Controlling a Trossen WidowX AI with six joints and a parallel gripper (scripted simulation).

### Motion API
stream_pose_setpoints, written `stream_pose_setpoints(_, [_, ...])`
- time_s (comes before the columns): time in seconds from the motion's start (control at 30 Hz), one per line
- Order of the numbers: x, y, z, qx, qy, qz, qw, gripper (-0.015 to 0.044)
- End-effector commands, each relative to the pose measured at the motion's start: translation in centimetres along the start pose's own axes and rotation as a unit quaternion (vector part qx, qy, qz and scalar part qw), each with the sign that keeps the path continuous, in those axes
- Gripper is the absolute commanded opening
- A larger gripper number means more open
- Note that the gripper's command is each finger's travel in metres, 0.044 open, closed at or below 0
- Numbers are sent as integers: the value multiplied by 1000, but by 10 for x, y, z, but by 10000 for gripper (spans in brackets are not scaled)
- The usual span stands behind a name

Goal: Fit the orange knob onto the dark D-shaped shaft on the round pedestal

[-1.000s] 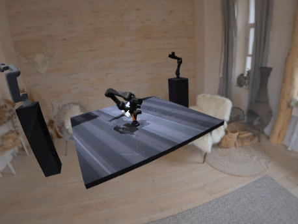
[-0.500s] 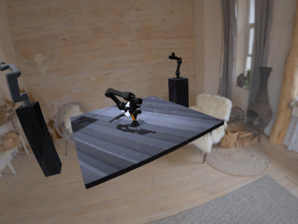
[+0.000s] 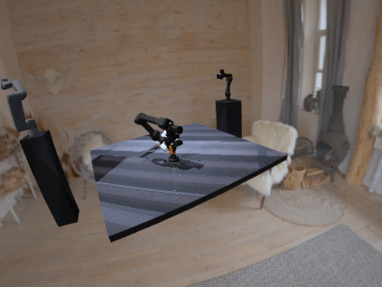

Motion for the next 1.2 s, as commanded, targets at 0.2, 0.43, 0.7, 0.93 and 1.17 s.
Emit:
stream_pose_setpoints(0.2, [2, 0, 0, 2, 3, 0, 1000, 0])
stream_pose_setpoints(0.43, [2, -1, 0, 2, 3, 0, 1000, 0])
stream_pose_setpoints(0.7, [2, 4, 0, 3, 16, 0, 1000, 0])
stream_pose_setpoints(0.93, [0, 3, -2, 3, 108, 0, 994, 0])
stream_pose_setpoints(1.17, [0, 1, 0, 2, 108, 0, 994, 0])
Point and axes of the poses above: the point midway between the two fingers, 35 mm back from their tips, its own y axis back along the fingers, its own z axis across the jaws, x = y × z, the point moved 8 cm from there along y, back along the fingers, and after that the axes turned 1 degree about y, right-handed, at the moved point
